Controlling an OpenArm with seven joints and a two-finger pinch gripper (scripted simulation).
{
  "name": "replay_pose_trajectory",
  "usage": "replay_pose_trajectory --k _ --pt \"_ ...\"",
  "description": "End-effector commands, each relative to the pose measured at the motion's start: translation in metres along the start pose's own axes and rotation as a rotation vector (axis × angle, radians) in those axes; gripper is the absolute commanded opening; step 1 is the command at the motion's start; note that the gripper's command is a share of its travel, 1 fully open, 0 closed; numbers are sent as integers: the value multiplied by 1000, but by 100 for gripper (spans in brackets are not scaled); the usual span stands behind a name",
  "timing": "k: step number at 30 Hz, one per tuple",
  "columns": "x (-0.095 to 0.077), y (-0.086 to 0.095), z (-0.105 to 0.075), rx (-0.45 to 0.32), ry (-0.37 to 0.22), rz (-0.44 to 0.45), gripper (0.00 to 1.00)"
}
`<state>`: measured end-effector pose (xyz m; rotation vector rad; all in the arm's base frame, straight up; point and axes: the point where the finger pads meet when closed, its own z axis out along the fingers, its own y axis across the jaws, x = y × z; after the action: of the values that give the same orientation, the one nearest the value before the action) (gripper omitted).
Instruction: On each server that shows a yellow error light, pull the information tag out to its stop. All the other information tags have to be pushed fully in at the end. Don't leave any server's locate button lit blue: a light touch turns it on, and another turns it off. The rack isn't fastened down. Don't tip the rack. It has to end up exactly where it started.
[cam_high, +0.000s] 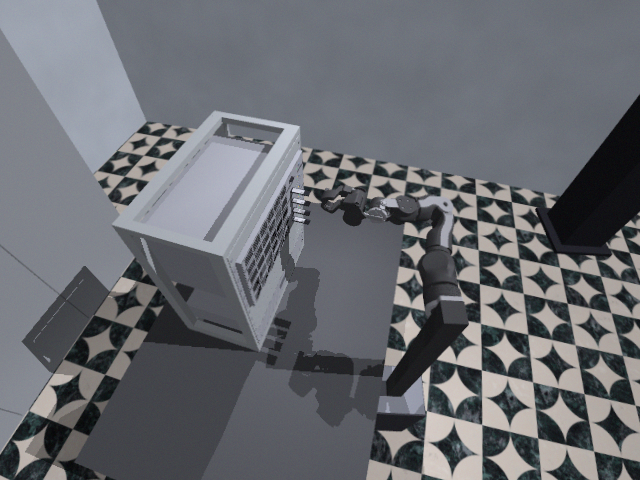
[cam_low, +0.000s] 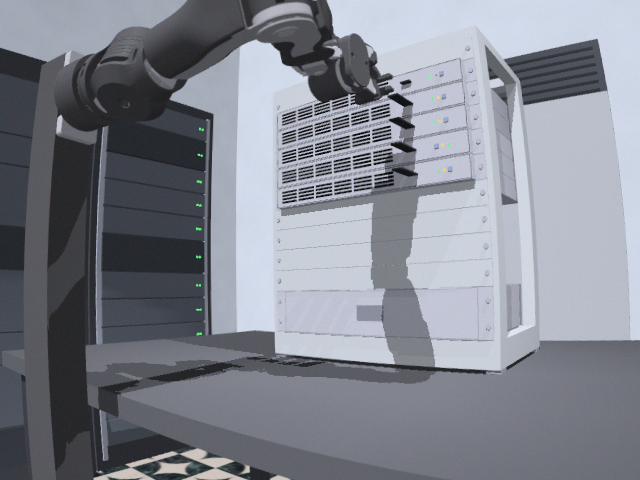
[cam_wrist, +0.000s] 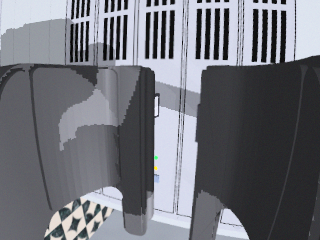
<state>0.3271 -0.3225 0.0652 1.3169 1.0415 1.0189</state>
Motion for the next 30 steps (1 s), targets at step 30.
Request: replay_pose_trajectory --k 30 --pt "1 1 -51 -9 1 14 0"
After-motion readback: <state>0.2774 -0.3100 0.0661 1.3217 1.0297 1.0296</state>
